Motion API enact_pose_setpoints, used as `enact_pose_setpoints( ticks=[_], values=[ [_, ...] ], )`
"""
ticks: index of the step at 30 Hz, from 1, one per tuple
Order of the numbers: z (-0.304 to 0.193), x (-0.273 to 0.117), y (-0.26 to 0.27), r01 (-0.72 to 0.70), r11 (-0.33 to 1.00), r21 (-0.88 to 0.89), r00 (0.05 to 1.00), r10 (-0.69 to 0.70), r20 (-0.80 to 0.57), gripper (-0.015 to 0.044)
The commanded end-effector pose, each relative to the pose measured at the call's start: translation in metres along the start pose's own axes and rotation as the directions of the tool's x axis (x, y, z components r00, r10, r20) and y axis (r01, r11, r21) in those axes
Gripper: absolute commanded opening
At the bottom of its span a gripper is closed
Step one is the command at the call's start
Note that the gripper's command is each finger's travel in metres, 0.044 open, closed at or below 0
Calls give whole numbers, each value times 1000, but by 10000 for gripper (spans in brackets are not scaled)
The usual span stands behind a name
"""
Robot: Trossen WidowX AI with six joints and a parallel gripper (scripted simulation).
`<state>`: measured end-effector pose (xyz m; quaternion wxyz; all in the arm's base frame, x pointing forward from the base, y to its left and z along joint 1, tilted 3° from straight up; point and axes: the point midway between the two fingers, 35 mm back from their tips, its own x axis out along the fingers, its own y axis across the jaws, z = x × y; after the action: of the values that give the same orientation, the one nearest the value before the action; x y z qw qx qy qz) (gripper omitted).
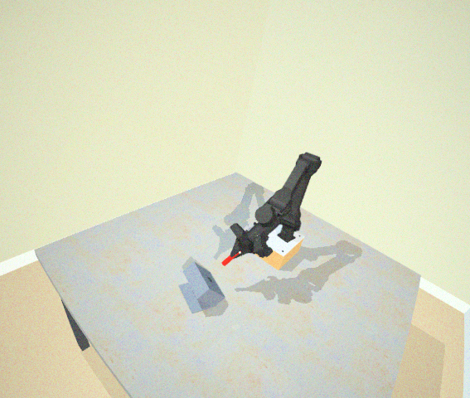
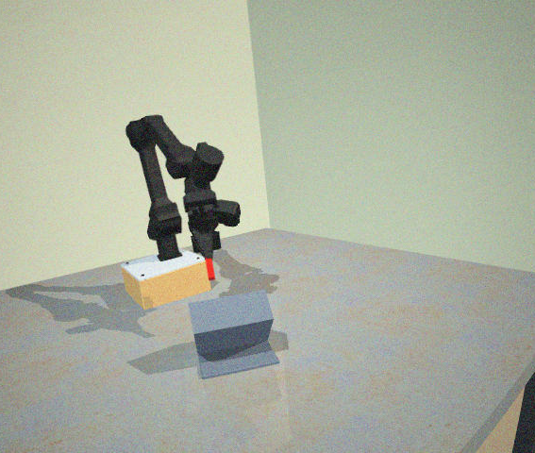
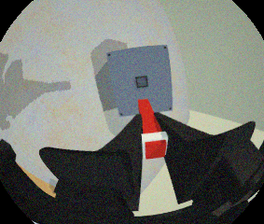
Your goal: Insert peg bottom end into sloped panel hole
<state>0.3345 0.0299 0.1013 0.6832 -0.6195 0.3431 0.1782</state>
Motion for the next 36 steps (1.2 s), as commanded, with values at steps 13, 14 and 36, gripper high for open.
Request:
enact_pose_setpoints(
  ticks=[13, 14, 36],
  values=[
    [6, 17, -1, 26, 999, -27, 1000, -25, 13, 0],
    [7, 18, -1, 28, 999, -29, 1000, -27, 13, 0],
    [13, 38, 0, 63, 997, -55, 998, -61, 30, 0]
  ],
)
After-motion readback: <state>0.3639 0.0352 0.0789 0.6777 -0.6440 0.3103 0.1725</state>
